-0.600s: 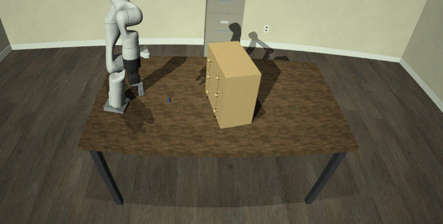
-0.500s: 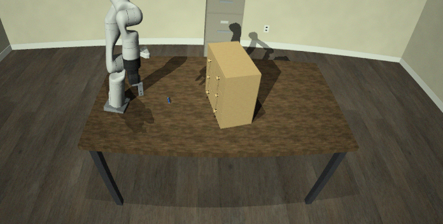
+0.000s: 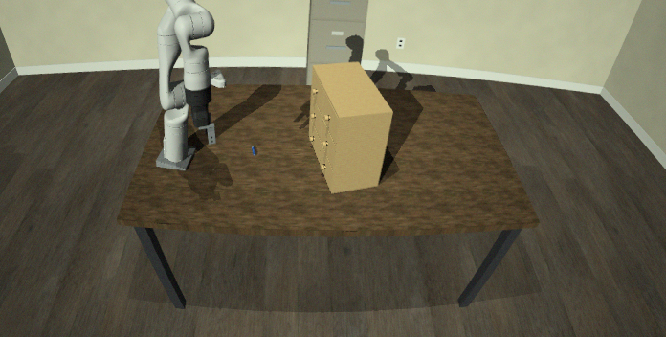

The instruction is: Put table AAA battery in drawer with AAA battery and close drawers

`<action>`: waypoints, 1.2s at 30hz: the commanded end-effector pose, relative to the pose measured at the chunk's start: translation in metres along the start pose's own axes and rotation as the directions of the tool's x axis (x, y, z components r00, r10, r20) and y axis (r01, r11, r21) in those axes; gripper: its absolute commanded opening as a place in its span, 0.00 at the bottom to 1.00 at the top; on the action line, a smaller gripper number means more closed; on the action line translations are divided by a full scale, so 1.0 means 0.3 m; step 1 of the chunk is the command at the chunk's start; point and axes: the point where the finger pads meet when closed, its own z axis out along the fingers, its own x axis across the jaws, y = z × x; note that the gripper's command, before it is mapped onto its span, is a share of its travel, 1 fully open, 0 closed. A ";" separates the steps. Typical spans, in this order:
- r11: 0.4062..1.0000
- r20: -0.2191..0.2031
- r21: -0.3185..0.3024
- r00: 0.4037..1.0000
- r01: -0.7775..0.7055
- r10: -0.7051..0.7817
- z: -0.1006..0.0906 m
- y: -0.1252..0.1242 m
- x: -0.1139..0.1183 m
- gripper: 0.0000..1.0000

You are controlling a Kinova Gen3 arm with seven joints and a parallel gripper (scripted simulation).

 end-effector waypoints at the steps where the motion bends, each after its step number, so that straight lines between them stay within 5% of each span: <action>1: 1.000 -0.001 0.000 1.000 0.002 -0.002 -0.002 -0.001 0.001 1.00; 16: 0.925 0.015 0.027 0.925 0.379 -0.380 -0.115 -0.168 0.009 1.00; 29: 0.468 -0.004 0.091 0.471 0.879 -0.882 -0.326 -0.438 -0.063 1.00; 36: 0.375 -0.013 0.099 0.378 0.922 -0.926 -0.358 -0.472 -0.082 1.00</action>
